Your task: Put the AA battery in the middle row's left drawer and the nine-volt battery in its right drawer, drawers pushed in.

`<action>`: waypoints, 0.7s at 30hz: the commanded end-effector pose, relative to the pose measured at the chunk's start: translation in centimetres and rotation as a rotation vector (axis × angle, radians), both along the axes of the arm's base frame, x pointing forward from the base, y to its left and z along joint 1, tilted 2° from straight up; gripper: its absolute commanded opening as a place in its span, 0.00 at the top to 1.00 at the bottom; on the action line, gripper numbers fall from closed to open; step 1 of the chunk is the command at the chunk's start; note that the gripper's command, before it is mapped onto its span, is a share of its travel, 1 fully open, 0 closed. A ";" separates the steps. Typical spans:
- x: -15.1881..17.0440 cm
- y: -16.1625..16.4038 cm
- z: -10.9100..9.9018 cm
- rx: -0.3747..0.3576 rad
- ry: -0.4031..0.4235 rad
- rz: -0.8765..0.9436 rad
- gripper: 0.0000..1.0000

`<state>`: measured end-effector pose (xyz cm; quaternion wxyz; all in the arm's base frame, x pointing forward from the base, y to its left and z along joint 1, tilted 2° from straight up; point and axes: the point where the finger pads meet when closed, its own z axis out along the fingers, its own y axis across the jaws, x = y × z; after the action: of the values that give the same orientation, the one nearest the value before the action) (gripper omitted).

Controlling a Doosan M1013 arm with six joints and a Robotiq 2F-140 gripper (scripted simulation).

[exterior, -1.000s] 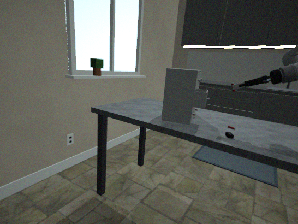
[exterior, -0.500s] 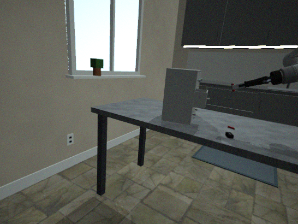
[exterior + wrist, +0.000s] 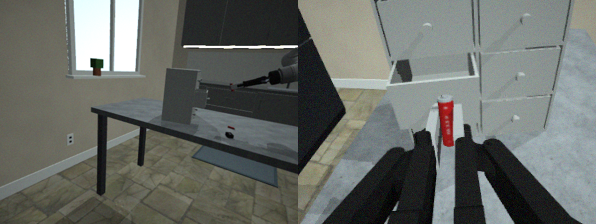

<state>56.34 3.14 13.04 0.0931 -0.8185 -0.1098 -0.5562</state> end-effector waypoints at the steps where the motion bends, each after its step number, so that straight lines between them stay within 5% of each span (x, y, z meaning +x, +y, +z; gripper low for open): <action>1: 0.4 0.1 0.0 0.000 0.000 0.000 0.94; 21: 4.4 1.3 -0.1 0.000 0.000 0.000 0.94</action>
<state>60.35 4.32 12.96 0.0932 -0.8184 -0.1097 -0.5563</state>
